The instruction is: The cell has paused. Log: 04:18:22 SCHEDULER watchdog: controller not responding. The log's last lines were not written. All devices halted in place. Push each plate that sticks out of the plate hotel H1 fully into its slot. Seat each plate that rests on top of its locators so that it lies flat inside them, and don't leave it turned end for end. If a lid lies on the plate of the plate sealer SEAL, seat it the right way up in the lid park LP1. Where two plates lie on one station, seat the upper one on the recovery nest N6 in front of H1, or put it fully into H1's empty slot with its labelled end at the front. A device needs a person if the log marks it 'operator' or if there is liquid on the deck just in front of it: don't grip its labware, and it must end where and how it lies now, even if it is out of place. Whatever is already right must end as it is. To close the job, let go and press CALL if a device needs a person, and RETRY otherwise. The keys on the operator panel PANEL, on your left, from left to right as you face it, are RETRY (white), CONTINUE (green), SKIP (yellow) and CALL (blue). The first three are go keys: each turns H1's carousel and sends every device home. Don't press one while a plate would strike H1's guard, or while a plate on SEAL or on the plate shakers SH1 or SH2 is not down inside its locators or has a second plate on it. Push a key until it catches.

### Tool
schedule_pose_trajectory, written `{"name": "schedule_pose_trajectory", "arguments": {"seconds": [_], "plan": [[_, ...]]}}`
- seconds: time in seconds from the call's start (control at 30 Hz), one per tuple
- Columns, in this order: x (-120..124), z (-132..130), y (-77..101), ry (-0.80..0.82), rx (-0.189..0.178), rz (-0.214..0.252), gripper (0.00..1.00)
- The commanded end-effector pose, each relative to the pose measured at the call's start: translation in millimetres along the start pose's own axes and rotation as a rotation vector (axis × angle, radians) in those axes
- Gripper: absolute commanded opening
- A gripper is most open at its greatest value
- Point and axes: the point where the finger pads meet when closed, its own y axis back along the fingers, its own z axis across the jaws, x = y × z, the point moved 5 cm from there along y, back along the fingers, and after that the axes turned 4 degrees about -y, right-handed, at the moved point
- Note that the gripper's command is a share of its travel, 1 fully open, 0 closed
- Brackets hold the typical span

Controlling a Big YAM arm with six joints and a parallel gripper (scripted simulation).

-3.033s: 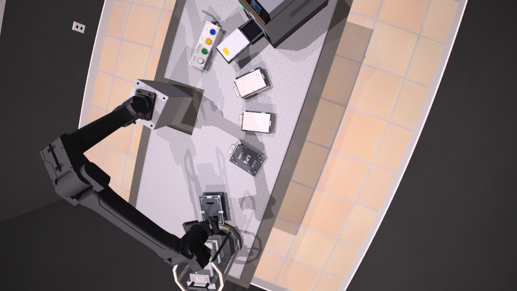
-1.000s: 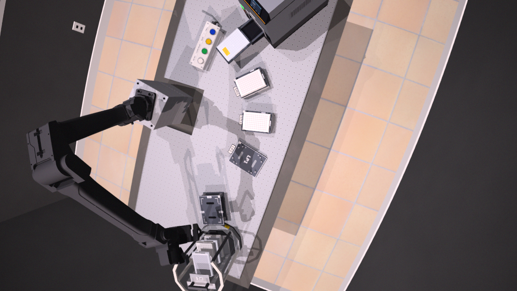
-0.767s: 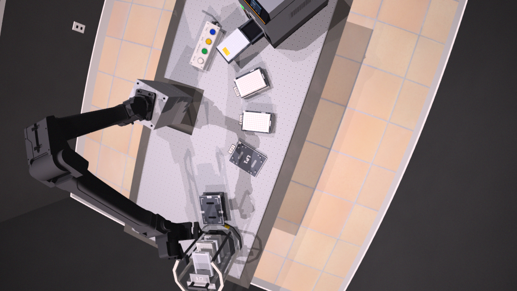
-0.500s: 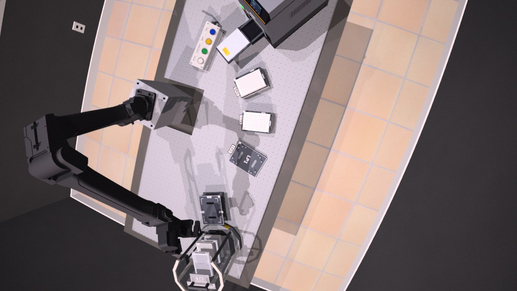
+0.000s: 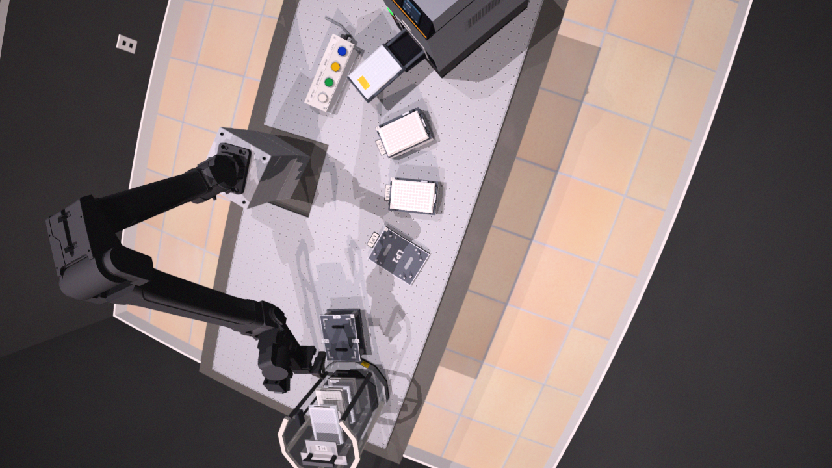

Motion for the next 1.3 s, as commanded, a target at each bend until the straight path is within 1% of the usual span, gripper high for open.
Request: {"name": "schedule_pose_trajectory", "arguments": {"seconds": [0.0, 0.03, 0.07, 0.1, 0.13, 0.2, 0.23, 0.57, 0.6, 0.7, 0.8, 0.87, 0.93, 1.0, 1.03, 1.07, 1.2, 1.27], "plan": [[3, 7, -0.5, -0.019, -0.017, -0.04, 1.0], [-4, 8, 2.7, -0.023, -0.022, -0.055, 1.0], [-19, 8, 5.8, -0.032, -0.024, -0.084, 1.0], [-27, 10, 3.2, -0.037, -0.026, -0.1, 1.0], [-29, 10, 2.7, -0.037, -0.027, -0.104, 1.0], [-27, 10, 1.6, -0.034, -0.026, -0.099, 1.0], [-15, 6, -1.2, -0.019, -0.016, -0.065, 1.0], [-15, 6, -1.2, -0.019, -0.016, -0.065, 1.0], [-5, 8, -7.4, -0.026, -0.019, -0.063, 0.98], [11, 10, -14.4, -0.023, -0.023, -0.058, 0.92], [20, 11, -24.0, -0.025, -0.026, -0.066, 0.86], [20, 11, -24.0, -0.025, -0.026, -0.066, 0.86], [24, 11, -31.4, -0.027, -0.026, -0.075, 0.82], [32, 12, -35.3, -0.026, -0.028, -0.073, 0.78], [32, 11, -35.4, -0.025, -0.027, -0.074, 0.76], [12, 14, -28.4, -0.034, -0.037, -0.111, 0.74], [12, 13, -28.5, -0.035, -0.036, -0.111, 0.66], [26, 10, -33.1, -0.027, -0.025, -0.077, 0.62]]}}
